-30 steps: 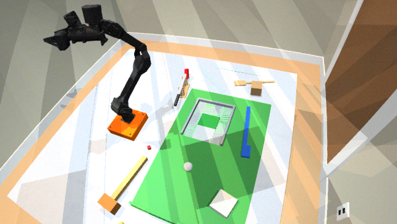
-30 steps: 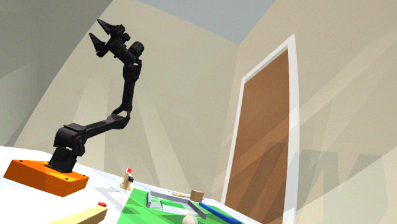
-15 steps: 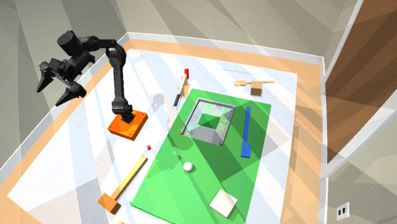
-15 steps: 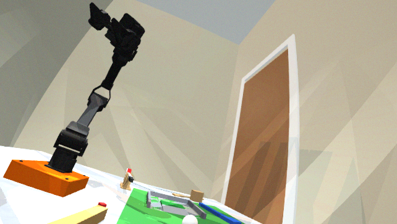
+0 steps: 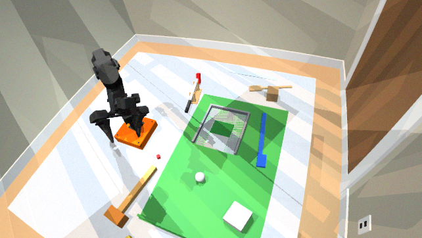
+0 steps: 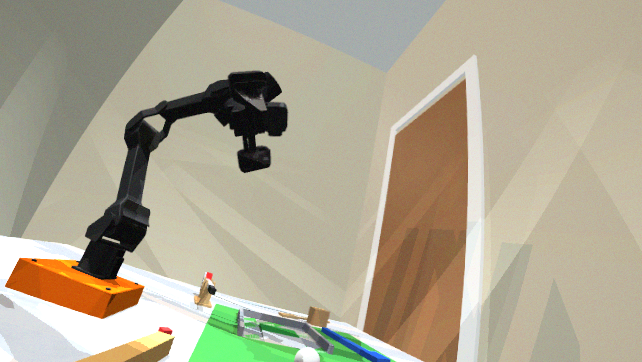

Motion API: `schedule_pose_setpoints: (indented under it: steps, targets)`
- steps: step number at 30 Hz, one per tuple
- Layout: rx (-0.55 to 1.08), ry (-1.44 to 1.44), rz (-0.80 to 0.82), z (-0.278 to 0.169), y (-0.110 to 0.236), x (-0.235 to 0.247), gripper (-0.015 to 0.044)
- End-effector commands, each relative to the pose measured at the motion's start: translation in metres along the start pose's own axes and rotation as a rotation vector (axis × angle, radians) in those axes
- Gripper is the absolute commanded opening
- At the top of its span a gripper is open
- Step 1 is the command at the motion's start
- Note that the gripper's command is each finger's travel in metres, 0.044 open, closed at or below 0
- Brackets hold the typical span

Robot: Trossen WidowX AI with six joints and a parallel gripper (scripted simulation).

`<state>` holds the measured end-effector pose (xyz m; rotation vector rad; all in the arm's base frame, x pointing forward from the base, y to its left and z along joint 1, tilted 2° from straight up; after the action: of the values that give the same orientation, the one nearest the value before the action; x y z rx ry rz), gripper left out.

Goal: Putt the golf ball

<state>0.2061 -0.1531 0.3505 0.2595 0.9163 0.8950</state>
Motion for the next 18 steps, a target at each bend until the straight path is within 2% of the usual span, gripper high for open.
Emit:
schedule_pose_setpoints:
  steps: [1, 9, 18]
  targets:
    - [-0.062, 0.225, 0.232, 0.019, -0.014, 0.065, 0.0440]
    - [-0.180, 0.633, 0.598, 0.029, -0.007, 0.180, 0.0440]
    - [-0.305, 1.142, 0.996, -0.006, 0.036, 0.300, 0.0440]
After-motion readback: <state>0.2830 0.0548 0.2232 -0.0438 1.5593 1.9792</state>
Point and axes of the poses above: the point midway between the two fingers, 35 mm back from their tips, its own y axis back along the fingers, its own x axis across the jaws, z = x × y, the point moved 4 cm from there along y, back along the fingers, and after that the axes turned 2 degrees about y, right-handed, at the moved point
